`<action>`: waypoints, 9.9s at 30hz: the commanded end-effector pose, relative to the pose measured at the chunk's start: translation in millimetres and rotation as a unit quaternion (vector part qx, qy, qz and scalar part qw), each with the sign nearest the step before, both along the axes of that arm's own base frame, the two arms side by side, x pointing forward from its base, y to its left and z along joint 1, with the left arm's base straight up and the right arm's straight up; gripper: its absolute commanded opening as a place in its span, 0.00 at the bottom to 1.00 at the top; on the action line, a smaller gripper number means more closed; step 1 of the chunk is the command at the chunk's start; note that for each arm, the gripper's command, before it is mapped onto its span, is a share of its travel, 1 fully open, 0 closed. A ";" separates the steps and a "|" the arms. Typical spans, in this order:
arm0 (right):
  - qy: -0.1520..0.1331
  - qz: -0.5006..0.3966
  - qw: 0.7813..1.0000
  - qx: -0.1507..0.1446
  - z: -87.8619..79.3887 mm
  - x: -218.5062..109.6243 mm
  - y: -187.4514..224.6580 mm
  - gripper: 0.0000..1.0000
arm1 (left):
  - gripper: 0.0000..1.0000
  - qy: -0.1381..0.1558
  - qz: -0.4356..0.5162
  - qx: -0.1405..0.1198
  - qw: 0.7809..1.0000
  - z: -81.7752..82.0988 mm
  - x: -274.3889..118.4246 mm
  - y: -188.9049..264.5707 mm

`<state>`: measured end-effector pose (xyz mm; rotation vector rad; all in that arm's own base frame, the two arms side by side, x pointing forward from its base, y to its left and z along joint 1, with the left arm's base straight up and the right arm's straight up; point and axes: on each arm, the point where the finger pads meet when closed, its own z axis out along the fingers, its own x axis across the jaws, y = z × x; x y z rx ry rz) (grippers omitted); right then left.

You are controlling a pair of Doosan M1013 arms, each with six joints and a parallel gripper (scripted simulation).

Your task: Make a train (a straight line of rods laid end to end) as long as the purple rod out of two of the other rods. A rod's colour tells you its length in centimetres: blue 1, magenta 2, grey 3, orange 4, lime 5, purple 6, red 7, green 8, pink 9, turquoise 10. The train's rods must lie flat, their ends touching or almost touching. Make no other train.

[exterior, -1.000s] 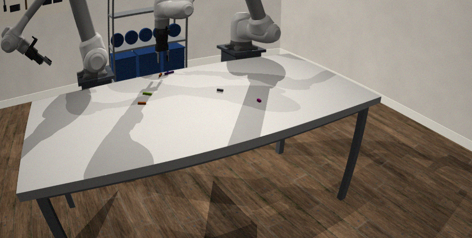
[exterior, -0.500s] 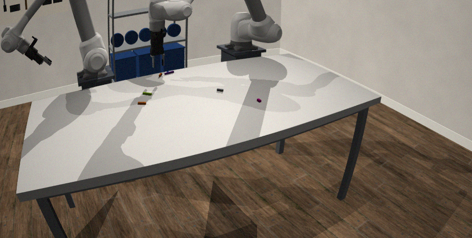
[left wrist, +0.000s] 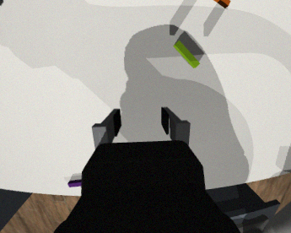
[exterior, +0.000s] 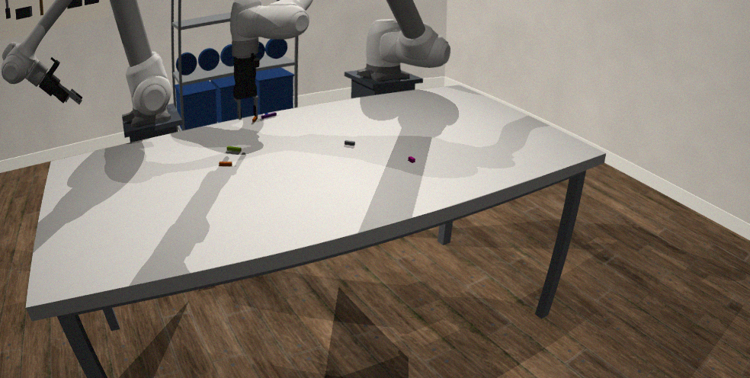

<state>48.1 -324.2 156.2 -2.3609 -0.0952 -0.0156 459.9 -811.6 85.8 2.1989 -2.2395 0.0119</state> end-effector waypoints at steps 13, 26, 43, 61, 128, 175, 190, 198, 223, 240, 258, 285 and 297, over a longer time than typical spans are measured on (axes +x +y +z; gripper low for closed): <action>0.001 0.004 1.000 0.003 2.6 -3.8 2.4 1.00 | 1.00 0.001 -0.002 0.004 1.000 -5.0 46.2 -15.6; 0.001 0.004 1.000 0.003 2.6 -3.8 2.4 1.00 | 1.00 0.002 -0.002 0.005 1.000 -6.2 45.8 -14.8; 0.001 0.004 1.000 0.003 2.6 -3.8 2.4 1.00 | 1.00 0.002 -0.002 0.005 1.000 -6.2 45.8 -14.8; 0.001 0.004 1.000 0.003 2.6 -3.8 2.4 1.00 | 1.00 0.002 -0.002 0.005 1.000 -6.2 45.8 -14.8; 0.001 0.004 1.000 0.003 2.6 -3.8 2.4 1.00 | 1.00 0.000 -0.531 0.004 0.847 -3.9 107.2 -80.8; 0.001 0.004 1.000 0.003 2.6 -3.8 2.4 1.00 | 1.00 -0.001 -0.708 0.003 0.706 -6.2 123.3 -96.3; 0.001 0.004 1.000 0.003 2.6 -3.8 2.4 1.00 | 1.00 -0.001 -0.708 0.003 0.706 -6.2 123.3 -96.3; 0.001 0.004 1.000 0.003 2.6 -3.8 2.4 1.00 | 1.00 -0.001 -0.708 0.003 0.706 -6.2 123.3 -96.3; 0.001 0.004 1.000 0.003 2.6 -3.8 2.4 1.00 | 1.00 -0.001 -0.708 0.003 0.706 -6.2 123.3 -96.3; 0.001 0.004 1.000 0.003 2.6 -3.8 2.4 1.00 | 1.00 -0.004 -0.766 0.003 0.643 -3.0 131.5 -79.3; 0.001 0.004 1.000 0.003 2.6 -3.8 2.4 1.00 | 1.00 -0.006 -0.913 0.003 0.408 -2.3 150.3 -20.4; 0.001 0.004 1.000 0.003 2.6 -3.8 2.4 1.00 | 1.00 -0.006 -1.000 0.002 -0.030 -2.6 181.4 90.0; 0.001 0.004 1.000 0.003 2.6 -3.8 2.4 1.00 | 1.00 -0.006 -0.976 0.002 -0.218 -3.2 196.1 138.5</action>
